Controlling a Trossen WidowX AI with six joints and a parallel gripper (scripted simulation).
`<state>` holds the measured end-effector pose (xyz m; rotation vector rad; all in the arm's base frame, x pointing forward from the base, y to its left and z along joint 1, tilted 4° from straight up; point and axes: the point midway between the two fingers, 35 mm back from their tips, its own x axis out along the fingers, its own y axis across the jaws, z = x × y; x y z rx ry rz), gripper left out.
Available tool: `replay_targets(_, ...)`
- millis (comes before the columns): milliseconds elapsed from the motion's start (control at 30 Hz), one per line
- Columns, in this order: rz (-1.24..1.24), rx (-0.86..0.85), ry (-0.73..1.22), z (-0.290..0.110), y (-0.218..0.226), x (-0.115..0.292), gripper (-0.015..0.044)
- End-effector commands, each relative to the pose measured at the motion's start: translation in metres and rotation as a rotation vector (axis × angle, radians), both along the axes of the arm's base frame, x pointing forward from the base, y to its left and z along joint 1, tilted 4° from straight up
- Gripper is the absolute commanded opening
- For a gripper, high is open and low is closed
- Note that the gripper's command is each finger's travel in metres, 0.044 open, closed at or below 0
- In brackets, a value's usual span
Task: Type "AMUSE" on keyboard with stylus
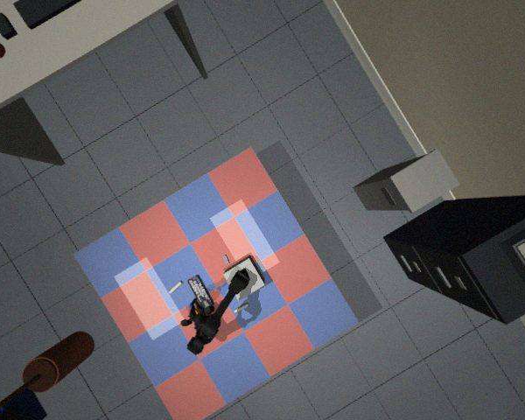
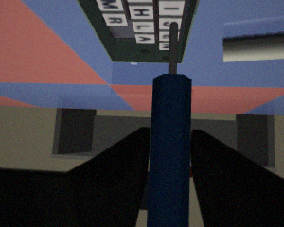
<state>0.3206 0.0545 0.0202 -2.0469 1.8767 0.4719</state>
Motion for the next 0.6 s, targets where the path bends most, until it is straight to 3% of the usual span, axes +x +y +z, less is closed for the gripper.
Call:
replay_targets(0,0.002,0.001,0.002,0.001,-0.005,0.001,0.0000)
replay_targets(433,0.001,-0.011,-0.003,0.010,-0.076,0.007,0.0000)
replay_targets(567,0.001,-0.013,-0.003,0.010,-0.080,0.007,0.0000)
